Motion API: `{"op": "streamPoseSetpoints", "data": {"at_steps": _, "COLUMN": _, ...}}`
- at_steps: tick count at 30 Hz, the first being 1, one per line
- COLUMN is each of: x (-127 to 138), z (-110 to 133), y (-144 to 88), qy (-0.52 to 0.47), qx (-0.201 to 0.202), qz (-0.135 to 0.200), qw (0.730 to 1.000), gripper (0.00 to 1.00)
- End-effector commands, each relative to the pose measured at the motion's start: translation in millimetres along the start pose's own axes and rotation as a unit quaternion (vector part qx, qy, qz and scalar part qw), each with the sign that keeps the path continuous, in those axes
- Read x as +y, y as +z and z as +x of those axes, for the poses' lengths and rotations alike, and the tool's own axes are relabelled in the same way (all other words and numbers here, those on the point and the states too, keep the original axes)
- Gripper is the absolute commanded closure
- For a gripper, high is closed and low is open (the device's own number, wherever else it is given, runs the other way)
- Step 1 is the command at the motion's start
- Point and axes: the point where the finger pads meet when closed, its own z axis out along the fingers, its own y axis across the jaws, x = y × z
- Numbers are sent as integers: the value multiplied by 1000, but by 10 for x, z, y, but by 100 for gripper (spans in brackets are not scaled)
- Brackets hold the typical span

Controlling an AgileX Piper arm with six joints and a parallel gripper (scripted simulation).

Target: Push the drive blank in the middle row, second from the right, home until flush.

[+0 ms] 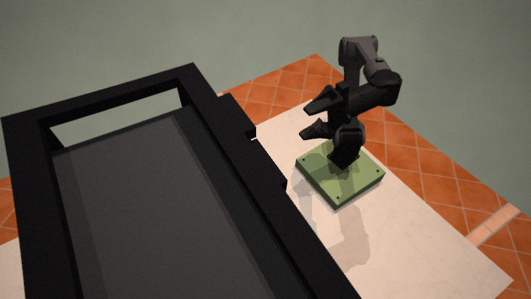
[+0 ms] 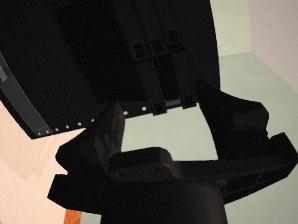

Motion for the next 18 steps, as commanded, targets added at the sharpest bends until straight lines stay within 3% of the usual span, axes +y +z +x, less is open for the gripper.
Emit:
{"op": "streamPoseSetpoints", "data": {"at_steps": 1, "x": -19, "z": 39, "y": 28, "qy": 3, "qx": -1, "qz": 1, "qw": 1000, "gripper": 0}}
{"op": "streamPoseSetpoints", "data": {"at_steps": 18, "x": -3, "z": 390, "y": 484, "qy": 3, "qx": -1, "qz": 1, "qw": 1000, "gripper": 0}}
